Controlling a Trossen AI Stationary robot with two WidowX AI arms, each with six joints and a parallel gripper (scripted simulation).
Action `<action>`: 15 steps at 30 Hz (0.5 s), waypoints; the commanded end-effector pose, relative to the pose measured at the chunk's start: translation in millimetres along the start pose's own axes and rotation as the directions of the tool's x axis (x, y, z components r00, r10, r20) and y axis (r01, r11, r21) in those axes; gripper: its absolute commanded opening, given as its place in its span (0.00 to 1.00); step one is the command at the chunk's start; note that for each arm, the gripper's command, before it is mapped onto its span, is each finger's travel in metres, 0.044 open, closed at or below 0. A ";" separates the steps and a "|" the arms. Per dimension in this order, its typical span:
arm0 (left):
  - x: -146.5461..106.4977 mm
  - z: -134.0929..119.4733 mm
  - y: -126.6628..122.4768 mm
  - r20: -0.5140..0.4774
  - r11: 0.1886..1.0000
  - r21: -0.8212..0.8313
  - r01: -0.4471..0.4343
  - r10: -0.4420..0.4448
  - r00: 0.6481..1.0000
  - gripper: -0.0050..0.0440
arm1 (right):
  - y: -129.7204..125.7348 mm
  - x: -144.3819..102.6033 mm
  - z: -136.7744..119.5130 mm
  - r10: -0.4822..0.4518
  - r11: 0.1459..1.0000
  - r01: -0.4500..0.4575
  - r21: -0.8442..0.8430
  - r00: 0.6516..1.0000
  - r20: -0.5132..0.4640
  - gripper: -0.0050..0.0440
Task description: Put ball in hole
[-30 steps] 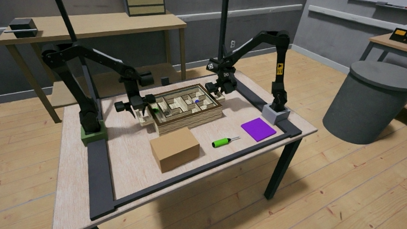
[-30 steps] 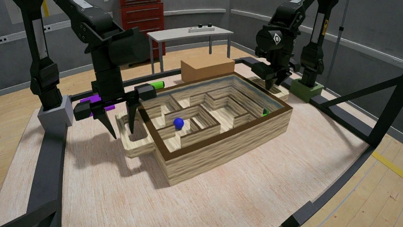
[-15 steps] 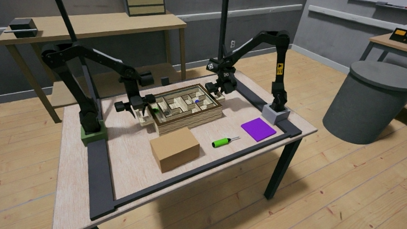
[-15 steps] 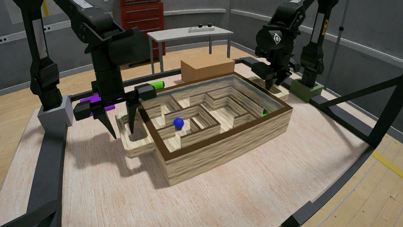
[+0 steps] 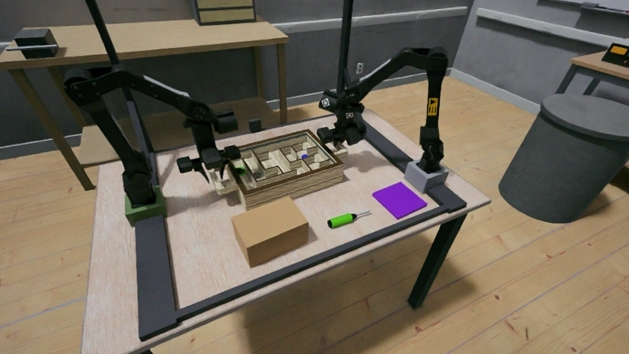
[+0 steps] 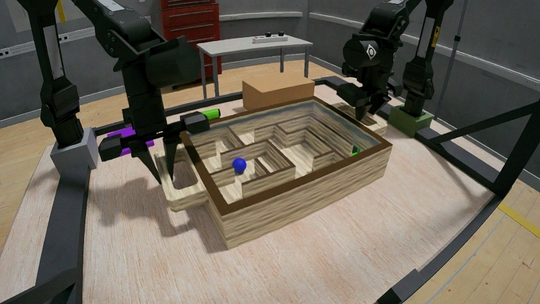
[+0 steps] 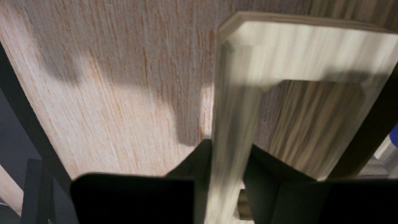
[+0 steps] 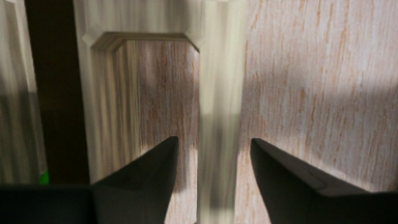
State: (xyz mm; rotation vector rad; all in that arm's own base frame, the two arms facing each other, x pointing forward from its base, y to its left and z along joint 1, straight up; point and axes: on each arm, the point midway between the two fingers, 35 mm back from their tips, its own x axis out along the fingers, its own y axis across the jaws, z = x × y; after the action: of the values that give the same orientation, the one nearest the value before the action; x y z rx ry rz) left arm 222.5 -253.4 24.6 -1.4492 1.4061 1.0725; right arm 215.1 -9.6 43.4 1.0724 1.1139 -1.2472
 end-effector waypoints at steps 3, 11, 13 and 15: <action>-4.8 -4.1 -1.3 -0.016 1.000 0.007 0.011 -0.011 1.000 0.10 | -0.4 -2.3 0.7 0.011 1.000 -0.011 0.001 1.000 -0.001 0.48; -2.3 -2.6 0.5 -0.010 1.000 0.007 0.004 -0.003 1.000 0.09 | 0.2 -2.8 0.7 0.013 1.000 -0.013 0.001 1.000 -0.002 0.48; -1.7 -2.4 0.7 -0.009 1.000 0.007 0.002 -0.002 1.000 0.08 | 0.4 -3.0 0.7 0.014 1.000 -0.014 0.001 1.000 -0.002 0.10; -1.1 -2.3 1.0 -0.007 1.000 0.007 0.001 -0.001 1.000 0.05 | 0.5 -3.1 0.7 0.014 1.000 -0.014 0.002 1.000 -0.002 0.10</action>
State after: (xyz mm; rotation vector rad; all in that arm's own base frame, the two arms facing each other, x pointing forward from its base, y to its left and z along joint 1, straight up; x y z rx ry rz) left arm 222.5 -253.4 24.6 -1.4492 1.4061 1.0725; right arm 215.1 -9.6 43.4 1.0724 1.1139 -1.2473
